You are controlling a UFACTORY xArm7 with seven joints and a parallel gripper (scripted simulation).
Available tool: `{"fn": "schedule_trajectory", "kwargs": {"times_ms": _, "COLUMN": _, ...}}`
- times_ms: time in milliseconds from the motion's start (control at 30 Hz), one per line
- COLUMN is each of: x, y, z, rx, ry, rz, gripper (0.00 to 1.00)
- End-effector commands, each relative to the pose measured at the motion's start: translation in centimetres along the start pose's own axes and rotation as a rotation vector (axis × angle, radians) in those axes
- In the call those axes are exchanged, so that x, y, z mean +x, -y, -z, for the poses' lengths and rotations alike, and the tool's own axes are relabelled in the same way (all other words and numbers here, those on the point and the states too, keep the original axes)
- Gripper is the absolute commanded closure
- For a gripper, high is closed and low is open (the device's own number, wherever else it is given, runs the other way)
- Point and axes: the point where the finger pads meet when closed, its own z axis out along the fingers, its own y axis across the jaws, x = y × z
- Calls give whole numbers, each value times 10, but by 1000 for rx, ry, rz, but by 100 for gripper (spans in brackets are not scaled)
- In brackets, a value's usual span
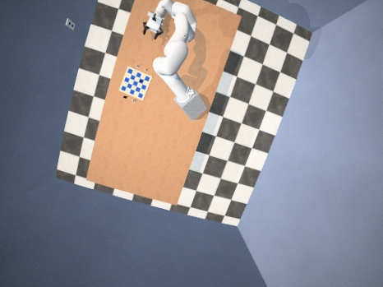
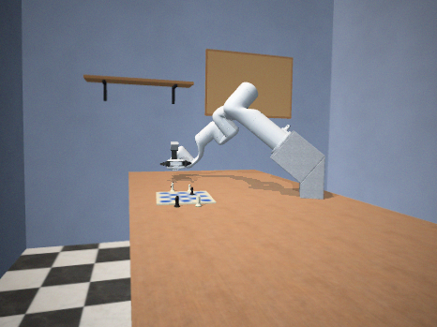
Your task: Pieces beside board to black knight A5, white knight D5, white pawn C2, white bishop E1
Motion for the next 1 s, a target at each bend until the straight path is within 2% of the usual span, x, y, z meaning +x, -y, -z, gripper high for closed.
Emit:
{"fn": "schedule_trajectory", "kwargs": {"times_ms": 0, "x": 1, "y": 0, "z": 1, "rx": 0, "ry": 2, "rz": 2, "gripper": 0}}
{"fn": "schedule_trajectory", "kwargs": {"times_ms": 733, "x": 2, "y": 0, "z": 1, "rx": 0, "ry": 2, "rz": 2, "gripper": 0}}
{"fn": "schedule_trajectory", "kwargs": {"times_ms": 967, "x": 12, "y": 0, "z": 0, "rx": 0, "ry": 2, "rz": 2, "gripper": 0}}
